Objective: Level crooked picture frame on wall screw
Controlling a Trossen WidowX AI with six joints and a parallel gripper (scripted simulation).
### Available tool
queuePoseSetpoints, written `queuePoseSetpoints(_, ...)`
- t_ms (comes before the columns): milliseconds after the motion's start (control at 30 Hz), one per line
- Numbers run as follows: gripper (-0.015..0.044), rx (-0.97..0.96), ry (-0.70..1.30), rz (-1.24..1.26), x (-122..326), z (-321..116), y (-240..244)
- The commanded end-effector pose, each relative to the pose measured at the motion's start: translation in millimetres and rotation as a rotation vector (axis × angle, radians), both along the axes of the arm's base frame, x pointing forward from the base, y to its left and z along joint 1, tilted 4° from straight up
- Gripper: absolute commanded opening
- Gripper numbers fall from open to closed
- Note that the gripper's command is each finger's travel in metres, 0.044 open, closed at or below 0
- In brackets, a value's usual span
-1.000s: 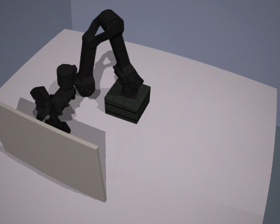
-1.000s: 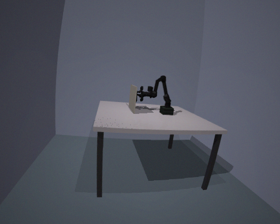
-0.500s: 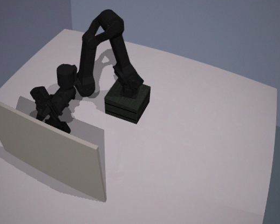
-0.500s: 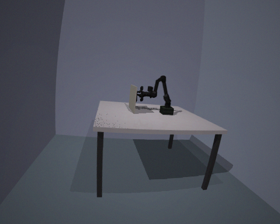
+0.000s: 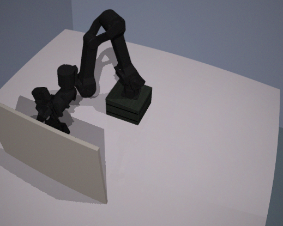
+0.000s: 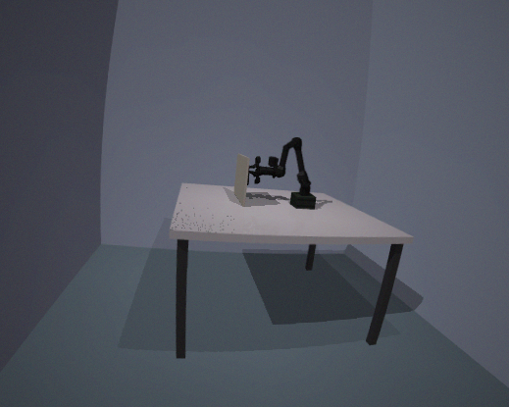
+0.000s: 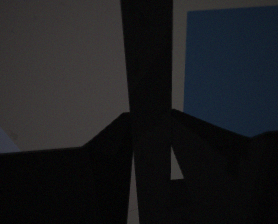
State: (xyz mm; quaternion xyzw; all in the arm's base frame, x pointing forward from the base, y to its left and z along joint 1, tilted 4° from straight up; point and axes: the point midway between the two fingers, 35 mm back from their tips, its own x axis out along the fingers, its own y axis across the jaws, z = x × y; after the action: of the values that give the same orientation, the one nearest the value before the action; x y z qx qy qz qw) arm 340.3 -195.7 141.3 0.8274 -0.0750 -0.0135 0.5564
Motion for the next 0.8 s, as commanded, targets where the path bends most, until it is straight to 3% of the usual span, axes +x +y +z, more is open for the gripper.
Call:
queuePoseSetpoints(0,0.0,-0.026,0.004,-0.001,0.2,0.3,0.1)
queuePoseSetpoints(767,0.0,-0.145,0.022,-0.009,0.1,1.7,0.0)
